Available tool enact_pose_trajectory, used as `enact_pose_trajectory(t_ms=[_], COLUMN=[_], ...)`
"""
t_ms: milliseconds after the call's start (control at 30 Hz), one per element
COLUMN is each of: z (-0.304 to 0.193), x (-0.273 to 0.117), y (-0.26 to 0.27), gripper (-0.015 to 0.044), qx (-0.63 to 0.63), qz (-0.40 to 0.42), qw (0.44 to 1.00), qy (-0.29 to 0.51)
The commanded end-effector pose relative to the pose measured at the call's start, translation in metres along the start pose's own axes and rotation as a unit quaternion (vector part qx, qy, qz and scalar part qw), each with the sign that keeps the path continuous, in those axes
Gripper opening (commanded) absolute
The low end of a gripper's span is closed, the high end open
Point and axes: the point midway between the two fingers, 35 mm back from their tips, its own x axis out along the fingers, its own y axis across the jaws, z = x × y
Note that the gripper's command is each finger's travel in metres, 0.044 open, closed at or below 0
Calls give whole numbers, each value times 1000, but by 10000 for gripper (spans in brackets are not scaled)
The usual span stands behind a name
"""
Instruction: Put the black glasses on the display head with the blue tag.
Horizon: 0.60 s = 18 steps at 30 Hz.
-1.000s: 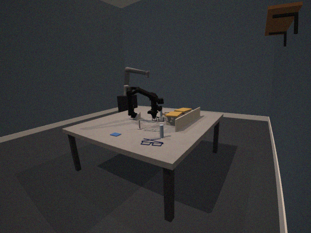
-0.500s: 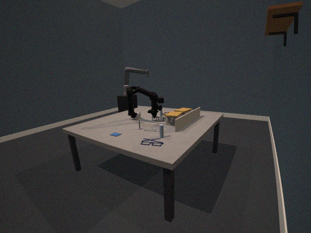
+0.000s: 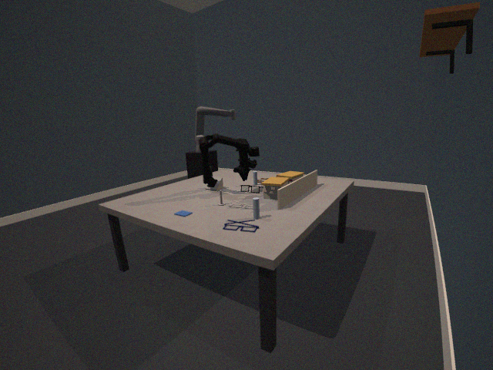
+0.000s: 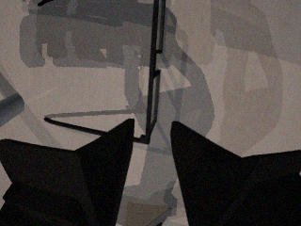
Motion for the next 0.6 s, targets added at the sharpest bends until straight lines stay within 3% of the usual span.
enact_pose_trajectory(t_ms=[0,333,400,567], z=[0,-1,-1,-1], x=[2,-2,-2,-2], y=[1,4,4,4], gripper=[186,200,148,140], qx=[-1,-5,-5,-5], qz=[-1,0,0,0], qw=[1000,1000,1000,1000], qy=[1,6,6,6])
